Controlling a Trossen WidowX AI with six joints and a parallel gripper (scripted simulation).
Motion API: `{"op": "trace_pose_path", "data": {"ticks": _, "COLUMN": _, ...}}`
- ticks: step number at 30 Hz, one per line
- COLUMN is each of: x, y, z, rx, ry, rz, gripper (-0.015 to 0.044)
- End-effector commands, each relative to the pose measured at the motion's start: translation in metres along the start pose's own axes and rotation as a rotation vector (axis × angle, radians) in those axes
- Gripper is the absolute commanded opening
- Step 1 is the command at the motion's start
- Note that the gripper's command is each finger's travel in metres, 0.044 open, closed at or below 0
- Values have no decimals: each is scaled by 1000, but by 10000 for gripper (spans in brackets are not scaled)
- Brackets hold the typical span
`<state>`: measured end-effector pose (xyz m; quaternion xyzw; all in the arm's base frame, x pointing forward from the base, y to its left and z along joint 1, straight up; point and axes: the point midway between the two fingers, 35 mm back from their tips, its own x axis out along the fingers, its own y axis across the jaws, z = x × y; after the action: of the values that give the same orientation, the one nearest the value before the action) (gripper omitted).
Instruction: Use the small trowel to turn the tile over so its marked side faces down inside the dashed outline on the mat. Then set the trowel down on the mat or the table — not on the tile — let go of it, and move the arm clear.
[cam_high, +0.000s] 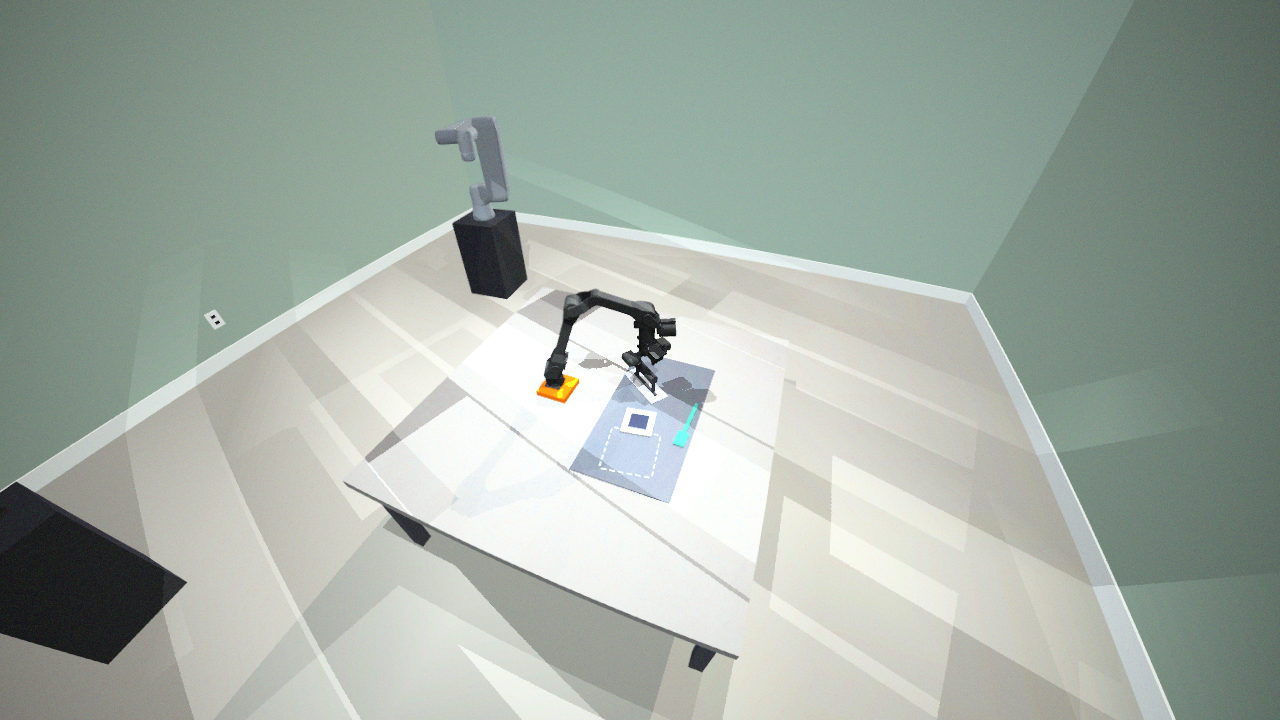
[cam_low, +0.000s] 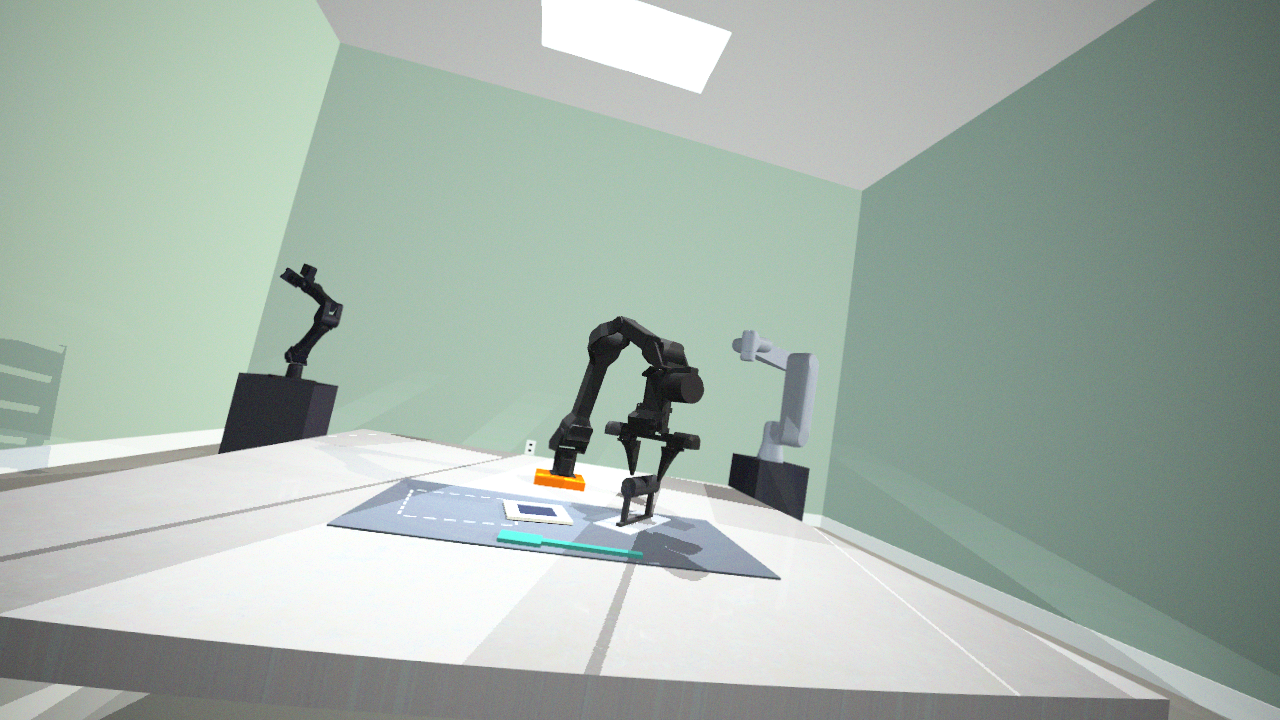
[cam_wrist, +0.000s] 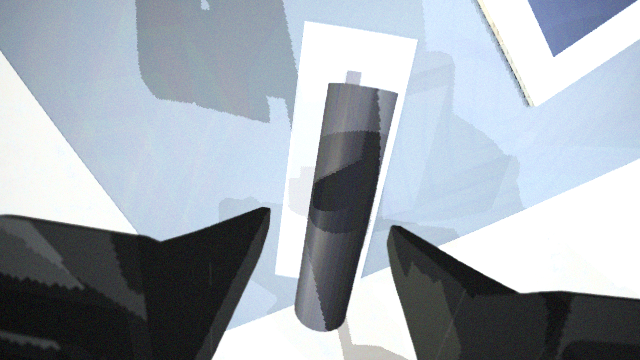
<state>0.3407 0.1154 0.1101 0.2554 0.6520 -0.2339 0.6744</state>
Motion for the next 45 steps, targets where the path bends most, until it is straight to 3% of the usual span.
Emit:
{"op": "trace_pose_path", "data": {"ticks": 1, "x": 10, "y": -3, "z": -1, "rx": 9, "ry": 6, "rz": -15, "gripper": 270}}
{"op": "trace_pose_path", "data": {"ticks": 10, "x": 22, "y": -4, "z": -1, "rx": 13, "ry": 6, "rz": -15, "gripper": 270}}
{"op": "trace_pose_path", "data": {"ticks": 14, "x": 22, "y": -4, "z": -1, "rx": 13, "ry": 6, "rz": -15, "gripper": 165}}
{"op": "trace_pose_path", "data": {"ticks": 19, "x": 22, "y": -4, "z": -1, "rx": 13, "ry": 6, "rz": -15, "gripper": 132}}
{"op": "trace_pose_path", "data": {"ticks": 38, "x": 22, "y": -4, "z": -1, "rx": 8, "ry": 6, "rz": -15, "gripper": 130}}
{"op": "trace_pose_path", "data": {"ticks": 45, "x": 22, "y": -4, "z": -1, "rx": -182, "ry": 7, "rz": -14, "gripper": 130}}
